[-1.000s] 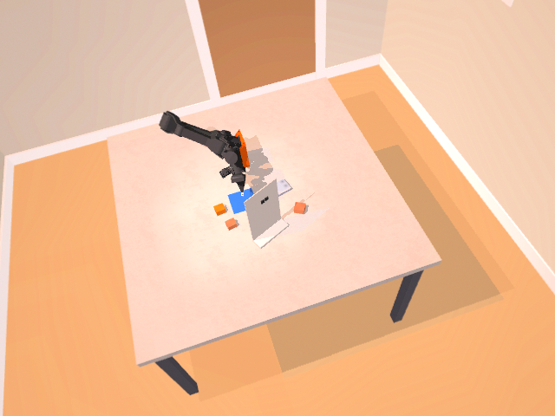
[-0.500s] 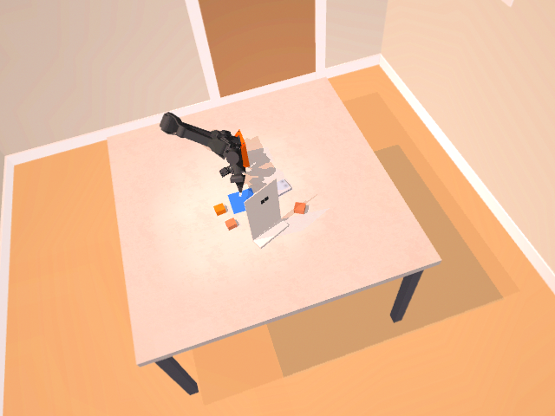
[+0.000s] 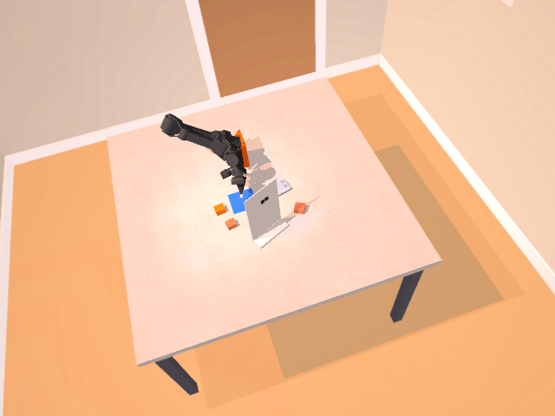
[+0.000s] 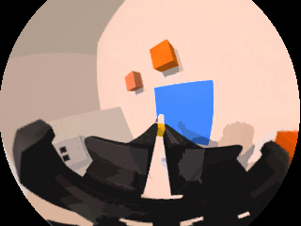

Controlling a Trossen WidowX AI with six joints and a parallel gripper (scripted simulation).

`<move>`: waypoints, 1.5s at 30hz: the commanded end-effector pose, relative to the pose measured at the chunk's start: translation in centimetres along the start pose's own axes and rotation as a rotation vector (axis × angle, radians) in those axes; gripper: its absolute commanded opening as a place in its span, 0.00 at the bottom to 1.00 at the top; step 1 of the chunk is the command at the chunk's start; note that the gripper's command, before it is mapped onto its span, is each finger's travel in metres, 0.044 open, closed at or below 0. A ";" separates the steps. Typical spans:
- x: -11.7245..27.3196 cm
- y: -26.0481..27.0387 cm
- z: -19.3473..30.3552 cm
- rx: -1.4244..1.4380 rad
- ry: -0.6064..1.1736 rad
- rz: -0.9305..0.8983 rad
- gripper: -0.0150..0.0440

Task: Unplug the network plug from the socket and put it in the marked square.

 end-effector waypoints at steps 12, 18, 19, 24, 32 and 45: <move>-0.9 -0.7 0.2 0.009 0.008 0.009 0.25; -1.3 -1.0 0.3 0.009 0.009 0.010 0.25; -1.3 -1.0 0.3 0.009 0.009 0.010 0.25; -1.6 -1.2 0.3 0.009 0.010 0.010 0.25; -2.0 -1.5 0.2 0.009 0.010 0.010 0.25; -2.6 -2.0 0.1 0.010 0.009 0.009 0.25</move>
Point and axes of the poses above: the point midway between the two fingers, 35 mm back from their tips, its own x axis back along the fingers, its own y axis across the jaws, z = x × y, the point moved 5 cm from there along x, back along the fingers, and after that the axes turned 2 degrees about x, right-handed, at the moved point
